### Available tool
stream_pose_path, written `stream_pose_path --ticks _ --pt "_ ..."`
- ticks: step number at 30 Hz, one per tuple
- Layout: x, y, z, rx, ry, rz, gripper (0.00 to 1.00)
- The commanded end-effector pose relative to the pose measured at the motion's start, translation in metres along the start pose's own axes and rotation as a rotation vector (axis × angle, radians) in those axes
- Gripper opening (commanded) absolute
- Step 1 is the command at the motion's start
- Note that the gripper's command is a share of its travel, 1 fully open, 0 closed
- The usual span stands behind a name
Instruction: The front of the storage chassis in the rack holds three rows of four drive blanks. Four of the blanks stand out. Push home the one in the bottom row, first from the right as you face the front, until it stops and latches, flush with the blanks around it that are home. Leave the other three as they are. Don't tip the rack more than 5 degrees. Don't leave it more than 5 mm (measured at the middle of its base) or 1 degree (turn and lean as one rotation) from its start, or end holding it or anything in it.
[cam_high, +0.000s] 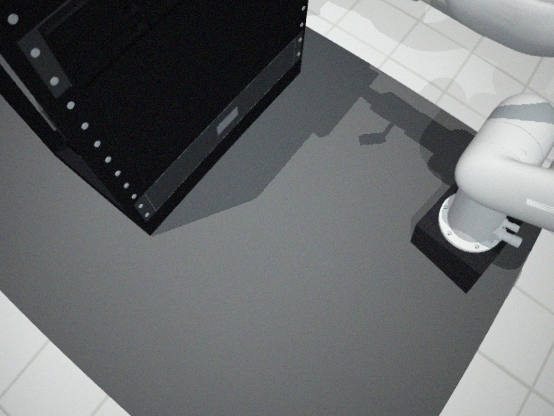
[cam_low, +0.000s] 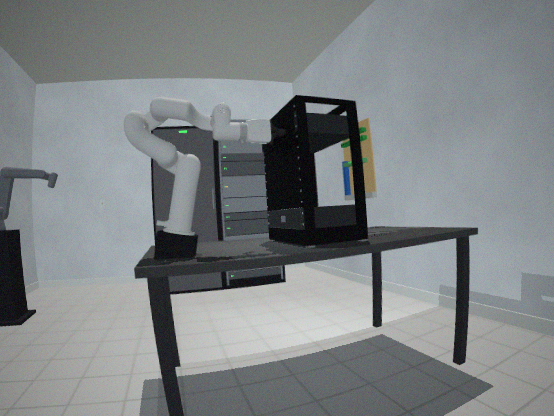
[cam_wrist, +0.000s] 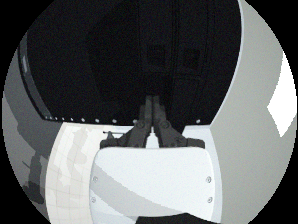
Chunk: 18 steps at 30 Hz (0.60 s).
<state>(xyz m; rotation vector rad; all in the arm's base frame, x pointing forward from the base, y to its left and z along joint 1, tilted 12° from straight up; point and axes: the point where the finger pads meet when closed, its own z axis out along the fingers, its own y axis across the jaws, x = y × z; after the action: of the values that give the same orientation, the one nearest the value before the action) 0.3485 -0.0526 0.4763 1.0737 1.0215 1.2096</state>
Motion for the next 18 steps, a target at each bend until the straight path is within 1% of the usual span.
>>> stream_pose_path --ticks 1,18 --pt "0.0001 0.0023 0.0003 -0.004 0.0 0.0 0.0" --pt "0.0001 0.0025 0.0033 -0.004 0.0 0.0 0.0"
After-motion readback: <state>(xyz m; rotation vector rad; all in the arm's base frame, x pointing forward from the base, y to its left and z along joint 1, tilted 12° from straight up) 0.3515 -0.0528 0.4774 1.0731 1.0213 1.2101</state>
